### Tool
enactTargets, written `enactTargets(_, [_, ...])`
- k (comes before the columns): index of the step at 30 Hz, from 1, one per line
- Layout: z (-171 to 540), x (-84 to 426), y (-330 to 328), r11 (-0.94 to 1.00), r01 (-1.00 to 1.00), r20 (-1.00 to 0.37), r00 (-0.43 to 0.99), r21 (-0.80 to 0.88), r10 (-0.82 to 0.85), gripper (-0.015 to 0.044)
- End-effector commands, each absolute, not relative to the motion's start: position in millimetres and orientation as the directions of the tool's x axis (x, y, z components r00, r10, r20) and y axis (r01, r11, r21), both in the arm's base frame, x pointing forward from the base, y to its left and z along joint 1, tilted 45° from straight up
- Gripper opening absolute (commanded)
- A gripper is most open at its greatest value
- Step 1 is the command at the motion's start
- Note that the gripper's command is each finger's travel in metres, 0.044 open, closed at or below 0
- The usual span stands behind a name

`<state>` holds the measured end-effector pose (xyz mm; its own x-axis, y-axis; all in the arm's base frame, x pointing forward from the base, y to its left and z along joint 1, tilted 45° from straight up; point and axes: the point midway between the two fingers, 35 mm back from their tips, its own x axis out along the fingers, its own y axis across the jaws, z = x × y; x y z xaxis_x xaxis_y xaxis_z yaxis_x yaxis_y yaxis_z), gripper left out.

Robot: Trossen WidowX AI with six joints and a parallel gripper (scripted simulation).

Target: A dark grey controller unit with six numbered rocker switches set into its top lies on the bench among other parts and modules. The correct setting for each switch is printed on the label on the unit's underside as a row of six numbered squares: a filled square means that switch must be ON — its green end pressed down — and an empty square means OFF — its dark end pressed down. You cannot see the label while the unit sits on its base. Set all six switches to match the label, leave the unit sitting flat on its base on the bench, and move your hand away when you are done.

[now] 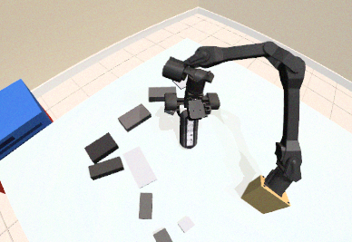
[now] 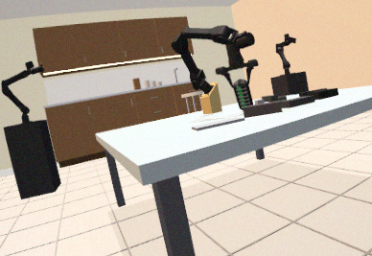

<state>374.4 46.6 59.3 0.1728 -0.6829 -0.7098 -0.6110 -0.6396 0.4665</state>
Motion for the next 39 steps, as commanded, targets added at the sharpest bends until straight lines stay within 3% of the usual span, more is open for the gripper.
enactTargets(1, [57, 377, 40, -0.633, -0.608, -0.707, 0.161, 0.479, -0.689, 0.0338])
enactTargets(39, [57, 399, 19, -0.633, -0.608, -0.706, 0.162, 0.479, -0.69, 0.0338])
